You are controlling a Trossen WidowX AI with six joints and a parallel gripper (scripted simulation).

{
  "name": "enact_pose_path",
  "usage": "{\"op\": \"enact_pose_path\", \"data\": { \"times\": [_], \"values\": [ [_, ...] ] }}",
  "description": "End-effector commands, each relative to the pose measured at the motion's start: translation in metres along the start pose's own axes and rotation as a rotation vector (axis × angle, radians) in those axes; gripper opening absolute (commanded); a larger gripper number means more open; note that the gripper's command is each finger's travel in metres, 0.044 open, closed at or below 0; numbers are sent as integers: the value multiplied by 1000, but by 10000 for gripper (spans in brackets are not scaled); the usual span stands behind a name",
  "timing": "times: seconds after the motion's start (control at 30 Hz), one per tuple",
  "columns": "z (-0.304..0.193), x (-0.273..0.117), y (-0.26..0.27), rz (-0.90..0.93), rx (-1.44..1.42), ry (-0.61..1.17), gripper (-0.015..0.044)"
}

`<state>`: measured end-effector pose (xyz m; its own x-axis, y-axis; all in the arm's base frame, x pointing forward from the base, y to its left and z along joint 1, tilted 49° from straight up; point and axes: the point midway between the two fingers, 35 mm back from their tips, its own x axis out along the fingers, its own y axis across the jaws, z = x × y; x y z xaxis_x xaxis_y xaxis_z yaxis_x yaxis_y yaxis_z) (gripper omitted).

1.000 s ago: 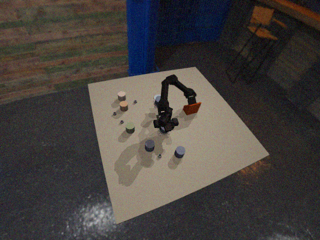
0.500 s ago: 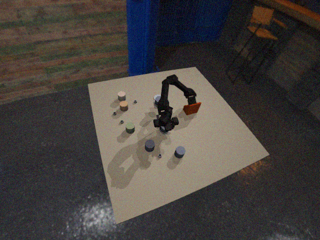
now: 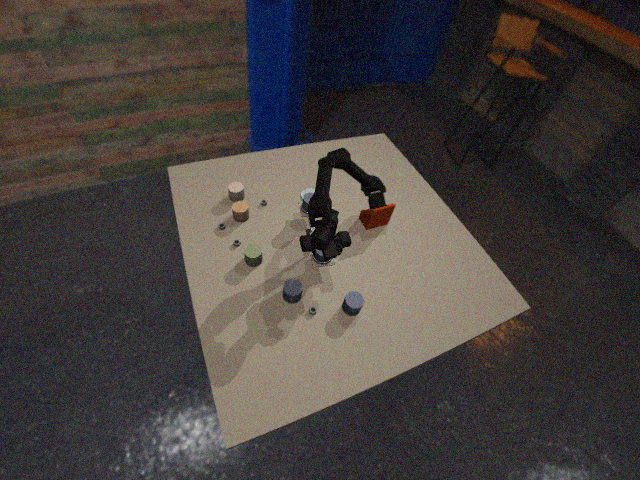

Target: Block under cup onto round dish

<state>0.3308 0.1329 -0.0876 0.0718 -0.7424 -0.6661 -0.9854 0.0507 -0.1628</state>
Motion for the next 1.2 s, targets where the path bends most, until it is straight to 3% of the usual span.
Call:
{"op": "enact_pose_path", "data": {
  "times": [0.0,1.17],
  "values": [
    [4,-10,-2,-9,7,-14,0],
    [5,-55,-2,-8,6,-16,0]
  ]
}}
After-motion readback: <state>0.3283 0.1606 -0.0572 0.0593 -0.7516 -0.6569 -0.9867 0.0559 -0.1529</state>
